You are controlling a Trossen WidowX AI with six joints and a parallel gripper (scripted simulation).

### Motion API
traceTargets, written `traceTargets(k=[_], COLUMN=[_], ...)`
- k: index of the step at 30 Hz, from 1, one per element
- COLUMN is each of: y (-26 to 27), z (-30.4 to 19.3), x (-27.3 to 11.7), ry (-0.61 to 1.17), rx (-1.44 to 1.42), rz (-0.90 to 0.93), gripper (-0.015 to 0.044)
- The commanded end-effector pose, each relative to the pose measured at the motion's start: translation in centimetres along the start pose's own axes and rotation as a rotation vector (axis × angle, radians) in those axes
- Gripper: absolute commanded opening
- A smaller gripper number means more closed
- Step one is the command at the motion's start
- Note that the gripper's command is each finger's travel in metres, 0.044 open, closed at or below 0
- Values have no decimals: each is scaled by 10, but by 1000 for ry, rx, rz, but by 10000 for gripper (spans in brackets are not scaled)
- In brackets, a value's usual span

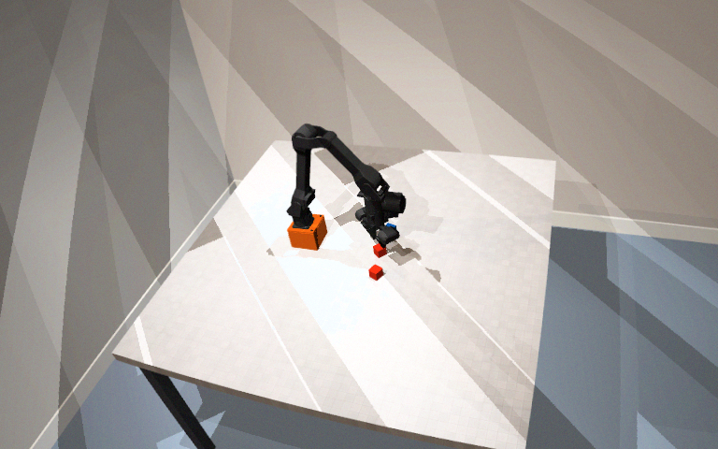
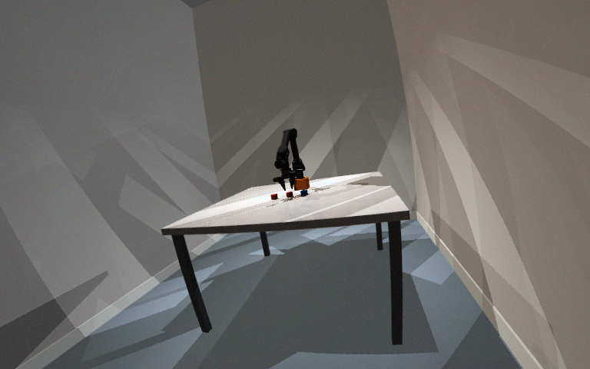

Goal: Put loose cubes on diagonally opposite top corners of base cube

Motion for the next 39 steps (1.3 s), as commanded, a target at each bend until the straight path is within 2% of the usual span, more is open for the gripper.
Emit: traceTargets(k=[1,19,25,30,39], y=[2,2,2,2,-3], z=[0,0,0,0,2], x=[7,34,34,32,5], ry=[0,0,0,0,-1], rx=[6,6,6,6,6], rz=[7,7,7,7,7], gripper=[265,265,108,105,105])
Point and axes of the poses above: the point midway between the two fingers, 35 mm back from their tips, its own x axis out along the fingers, its own y axis across the jaws, z = x × y, the point moved 3 cm from there along -x, back along the fingers, and after that the axes turned 9 degrees about -x, right-handed, at the moved point
